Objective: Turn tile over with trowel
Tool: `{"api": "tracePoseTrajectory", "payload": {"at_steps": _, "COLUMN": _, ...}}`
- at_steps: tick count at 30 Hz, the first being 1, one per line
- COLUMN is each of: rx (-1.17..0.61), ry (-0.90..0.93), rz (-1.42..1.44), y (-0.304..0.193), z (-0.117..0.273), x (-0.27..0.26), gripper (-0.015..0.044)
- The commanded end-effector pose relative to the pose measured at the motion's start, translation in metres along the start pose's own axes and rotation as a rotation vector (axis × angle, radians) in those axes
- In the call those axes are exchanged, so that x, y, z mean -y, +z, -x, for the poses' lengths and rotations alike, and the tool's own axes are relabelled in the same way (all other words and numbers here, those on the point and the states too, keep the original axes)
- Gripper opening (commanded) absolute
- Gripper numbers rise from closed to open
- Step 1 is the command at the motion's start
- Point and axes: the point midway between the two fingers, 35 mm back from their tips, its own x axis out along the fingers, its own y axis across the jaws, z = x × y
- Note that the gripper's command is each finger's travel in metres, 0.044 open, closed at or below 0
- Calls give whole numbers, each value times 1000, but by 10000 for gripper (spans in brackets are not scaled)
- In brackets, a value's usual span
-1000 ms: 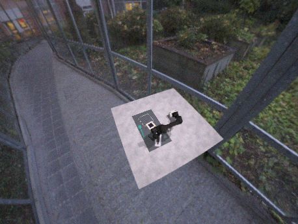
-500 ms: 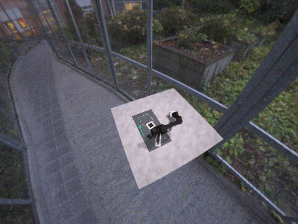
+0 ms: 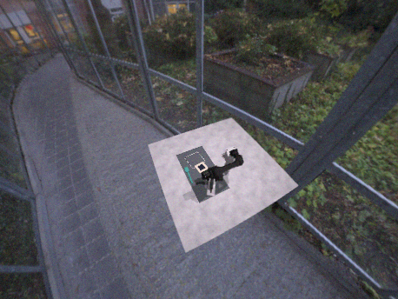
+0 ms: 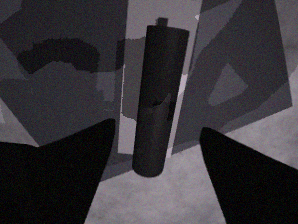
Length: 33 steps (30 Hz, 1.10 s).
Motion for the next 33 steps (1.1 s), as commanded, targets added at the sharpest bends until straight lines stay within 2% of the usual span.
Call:
{"api": "tracePoseTrajectory", "payload": {"at_steps": 1, "rx": 1, "ry": -1, "rz": -20, "y": 0, "z": -1, "x": 0, "gripper": 270}}
{"api": "tracePoseTrajectory", "payload": {"at_steps": 31, "rx": -1, "ry": -2, "rz": -18, "y": 0, "z": -47, "x": 1, "gripper": 270}}
{"api": "tracePoseTrajectory", "payload": {"at_steps": 33, "rx": -1, "ry": -2, "rz": -18, "y": 0, "z": -47, "x": 1, "gripper": 217}}
